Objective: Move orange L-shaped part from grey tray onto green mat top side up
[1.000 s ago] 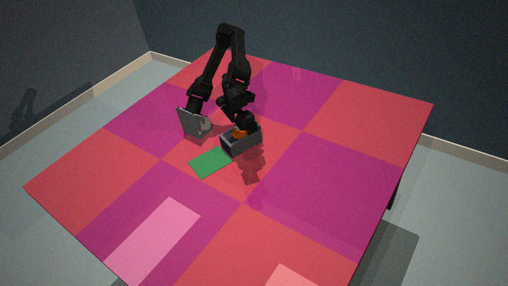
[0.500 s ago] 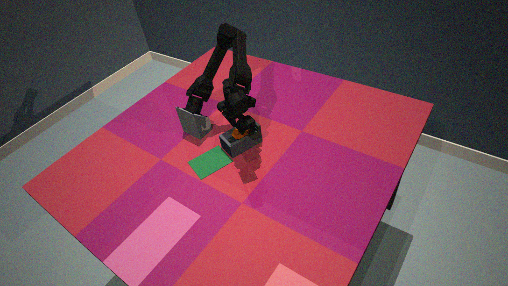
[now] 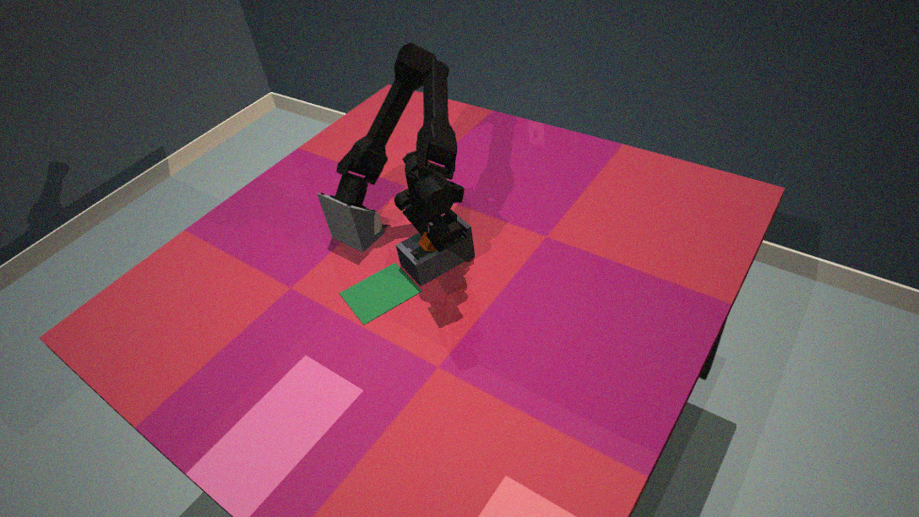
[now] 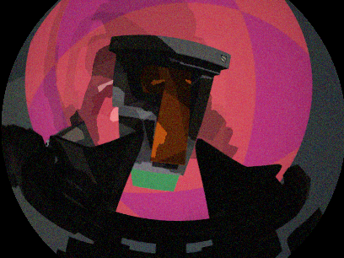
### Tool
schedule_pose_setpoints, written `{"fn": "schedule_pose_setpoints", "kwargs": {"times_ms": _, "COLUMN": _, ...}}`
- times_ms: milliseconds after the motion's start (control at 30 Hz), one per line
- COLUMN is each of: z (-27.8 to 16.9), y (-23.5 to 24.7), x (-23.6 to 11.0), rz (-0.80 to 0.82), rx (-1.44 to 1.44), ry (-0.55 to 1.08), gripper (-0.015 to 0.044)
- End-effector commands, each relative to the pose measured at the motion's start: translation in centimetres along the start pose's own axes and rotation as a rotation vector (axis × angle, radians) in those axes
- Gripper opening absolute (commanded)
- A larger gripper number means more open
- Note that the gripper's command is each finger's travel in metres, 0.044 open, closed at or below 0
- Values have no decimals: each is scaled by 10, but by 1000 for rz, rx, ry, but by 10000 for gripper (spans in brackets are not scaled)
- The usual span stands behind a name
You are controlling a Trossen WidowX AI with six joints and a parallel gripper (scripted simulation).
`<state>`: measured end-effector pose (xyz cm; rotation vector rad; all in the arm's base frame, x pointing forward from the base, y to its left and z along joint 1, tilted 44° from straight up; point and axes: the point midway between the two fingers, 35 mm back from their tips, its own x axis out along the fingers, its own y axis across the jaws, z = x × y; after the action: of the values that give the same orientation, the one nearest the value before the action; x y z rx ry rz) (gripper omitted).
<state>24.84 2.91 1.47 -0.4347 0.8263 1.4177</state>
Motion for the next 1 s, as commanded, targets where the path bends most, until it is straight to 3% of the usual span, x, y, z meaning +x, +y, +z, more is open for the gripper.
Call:
{"fn": "schedule_pose_setpoints", "kwargs": {"times_ms": 0, "z": 0, "y": 0, "x": 0, "rz": 0, "rx": 0, "ry": 0, "gripper": 254}}
{"fn": "schedule_pose_setpoints", "kwargs": {"times_ms": 133, "z": 0, "y": 0, "x": 0, "rz": 0, "rx": 0, "ry": 0, "gripper": 149}}
{"fn": "schedule_pose_setpoints", "kwargs": {"times_ms": 467, "z": 0, "y": 0, "x": 0, "rz": 0, "rx": 0, "ry": 0, "gripper": 82}}
{"fn": "schedule_pose_setpoints", "kwargs": {"times_ms": 567, "z": 0, "y": 0, "x": 0, "rz": 0, "rx": 0, "ry": 0, "gripper": 3}}
{"fn": "schedule_pose_setpoints", "kwargs": {"times_ms": 967, "z": 0, "y": 0, "x": -8, "rz": -1, "rx": 1, "ry": -1, "gripper": 0}}
